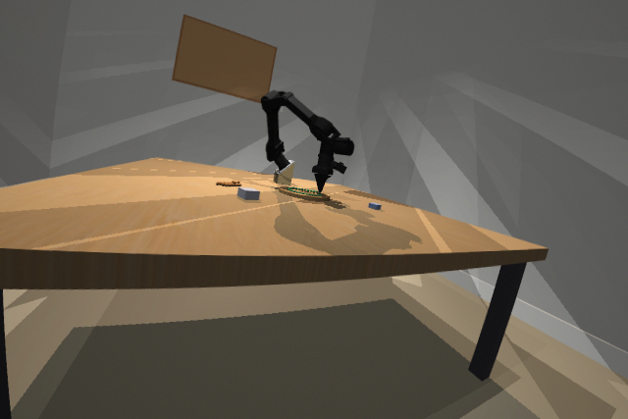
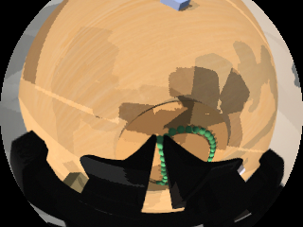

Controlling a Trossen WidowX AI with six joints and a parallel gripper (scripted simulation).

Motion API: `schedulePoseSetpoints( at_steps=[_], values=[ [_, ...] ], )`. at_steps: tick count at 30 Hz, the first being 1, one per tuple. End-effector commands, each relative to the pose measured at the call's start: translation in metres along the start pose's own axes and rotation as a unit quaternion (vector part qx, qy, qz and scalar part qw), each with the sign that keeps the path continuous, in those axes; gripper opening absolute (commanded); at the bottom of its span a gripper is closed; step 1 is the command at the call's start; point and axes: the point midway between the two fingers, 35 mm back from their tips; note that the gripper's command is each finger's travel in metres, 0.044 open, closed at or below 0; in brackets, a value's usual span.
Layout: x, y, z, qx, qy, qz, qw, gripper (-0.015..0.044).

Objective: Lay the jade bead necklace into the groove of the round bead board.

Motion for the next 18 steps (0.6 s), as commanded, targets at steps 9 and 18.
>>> schedulePoseSetpoints(
  at_steps=[9,18],
  values=[
    [-0.0043,0.0006,-0.0058,0.002,0.009,0.003,1.000,0.0000],
    [-0.0020,0.0012,-0.0034,0.004,0.005,0.000,1.000,0.0026]
  ],
)
Point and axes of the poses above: the point midway between the two fingers, 35 mm back from their tips, its own z axis back along the fingers, its own y axis across the jaws, x = y × z, and after that the axes turned 13 degrees about -z, right-handed
